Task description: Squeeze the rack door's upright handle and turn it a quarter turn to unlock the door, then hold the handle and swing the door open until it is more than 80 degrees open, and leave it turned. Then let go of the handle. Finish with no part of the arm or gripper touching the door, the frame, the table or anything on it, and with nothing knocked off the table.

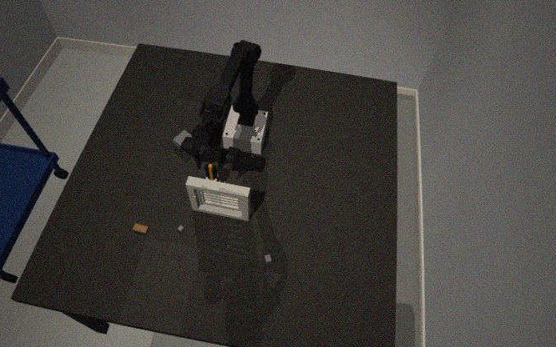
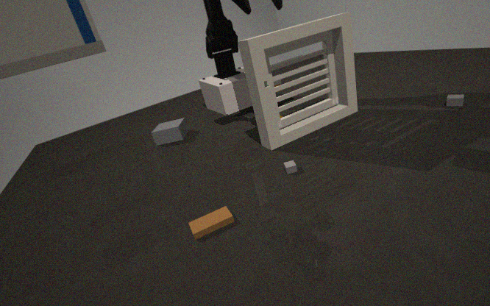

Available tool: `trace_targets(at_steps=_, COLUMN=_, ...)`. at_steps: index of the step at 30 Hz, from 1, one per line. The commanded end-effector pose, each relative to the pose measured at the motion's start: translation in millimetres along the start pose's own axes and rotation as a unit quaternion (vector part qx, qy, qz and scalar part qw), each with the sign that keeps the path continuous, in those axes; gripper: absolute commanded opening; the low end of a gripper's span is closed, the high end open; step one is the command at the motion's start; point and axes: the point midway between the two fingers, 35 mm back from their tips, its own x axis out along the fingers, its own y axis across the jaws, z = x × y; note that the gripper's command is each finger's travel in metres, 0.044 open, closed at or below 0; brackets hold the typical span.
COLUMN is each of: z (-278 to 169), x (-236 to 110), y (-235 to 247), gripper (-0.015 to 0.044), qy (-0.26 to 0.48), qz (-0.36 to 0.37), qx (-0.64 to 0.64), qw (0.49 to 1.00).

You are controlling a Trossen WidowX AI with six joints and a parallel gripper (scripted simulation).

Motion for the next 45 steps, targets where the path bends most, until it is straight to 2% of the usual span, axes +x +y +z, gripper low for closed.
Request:
trace_targets(at_steps=1, z=-11, x=4, y=-4, gripper=0.029, qy=0.063, qz=0.009, qx=-0.001, qw=0.998)
trace_targets(at_steps=12, z=-37, x=2, y=-11, gripper=0.029, qy=0.211, qz=0.035, qx=0.003, qw=0.977)
trace_targets(at_steps=19, z=-38, x=3, y=-11, gripper=0.029, qy=0.213, qz=0.036, qx=0.003, qw=0.976)
trace_targets(at_steps=45, z=-54, x=43, y=-9, gripper=0.029, qy=0.213, qz=0.036, qx=0.003, qw=0.976)
